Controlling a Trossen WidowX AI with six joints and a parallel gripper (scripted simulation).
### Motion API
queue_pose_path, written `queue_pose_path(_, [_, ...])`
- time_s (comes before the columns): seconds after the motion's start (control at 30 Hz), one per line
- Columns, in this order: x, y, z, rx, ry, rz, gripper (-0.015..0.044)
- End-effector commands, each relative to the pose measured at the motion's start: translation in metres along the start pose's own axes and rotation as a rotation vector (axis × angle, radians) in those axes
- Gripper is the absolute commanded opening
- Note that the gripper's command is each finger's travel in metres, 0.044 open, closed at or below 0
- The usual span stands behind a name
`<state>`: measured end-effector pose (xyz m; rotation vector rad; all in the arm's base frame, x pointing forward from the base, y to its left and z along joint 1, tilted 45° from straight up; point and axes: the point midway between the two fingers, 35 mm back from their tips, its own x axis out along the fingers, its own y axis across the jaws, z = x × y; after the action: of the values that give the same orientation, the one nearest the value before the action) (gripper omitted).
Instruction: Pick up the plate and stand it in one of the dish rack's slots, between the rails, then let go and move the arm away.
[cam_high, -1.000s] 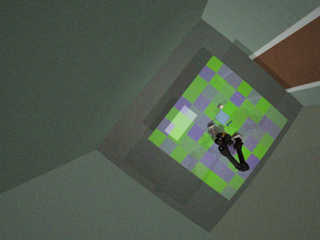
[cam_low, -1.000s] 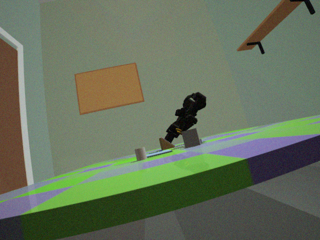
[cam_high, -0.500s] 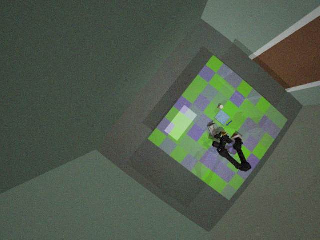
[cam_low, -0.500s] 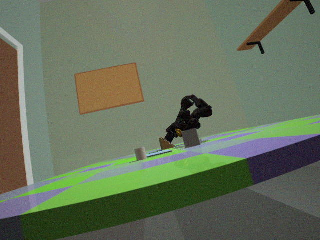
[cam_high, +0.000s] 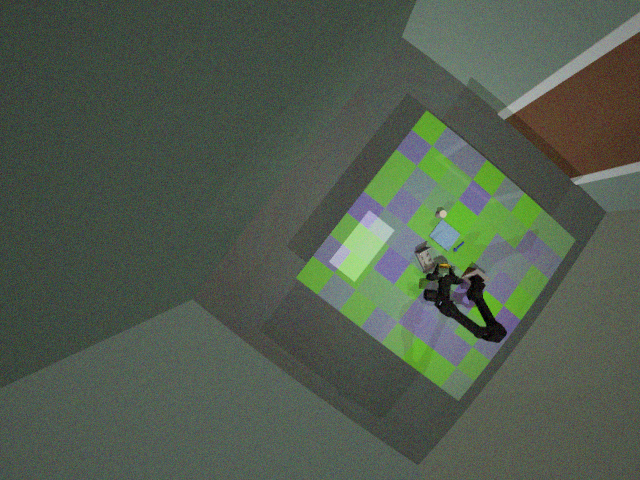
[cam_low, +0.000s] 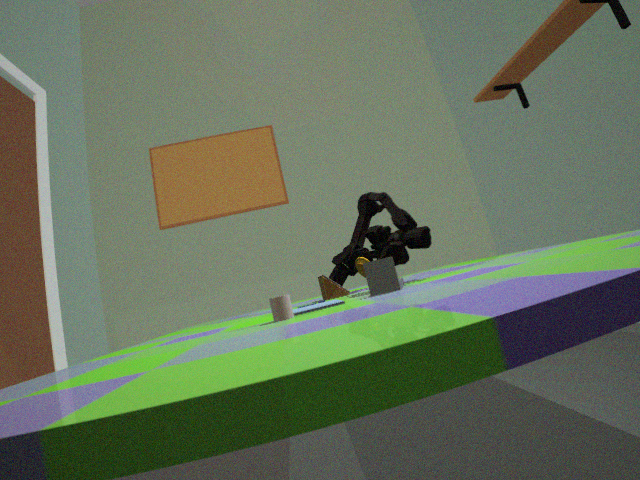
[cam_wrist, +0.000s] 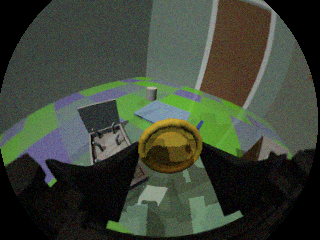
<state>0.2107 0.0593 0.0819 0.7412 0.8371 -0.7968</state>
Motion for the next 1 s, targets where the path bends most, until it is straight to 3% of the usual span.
queue_pose_path(0.0, [-0.002, 0.003, -0.002, -0.015, -0.061, 0.062, 0.0000])
queue_pose_path(0.97, [-0.040, 0.018, -0.025, -0.028, -0.350, 0.564, 0.0000])
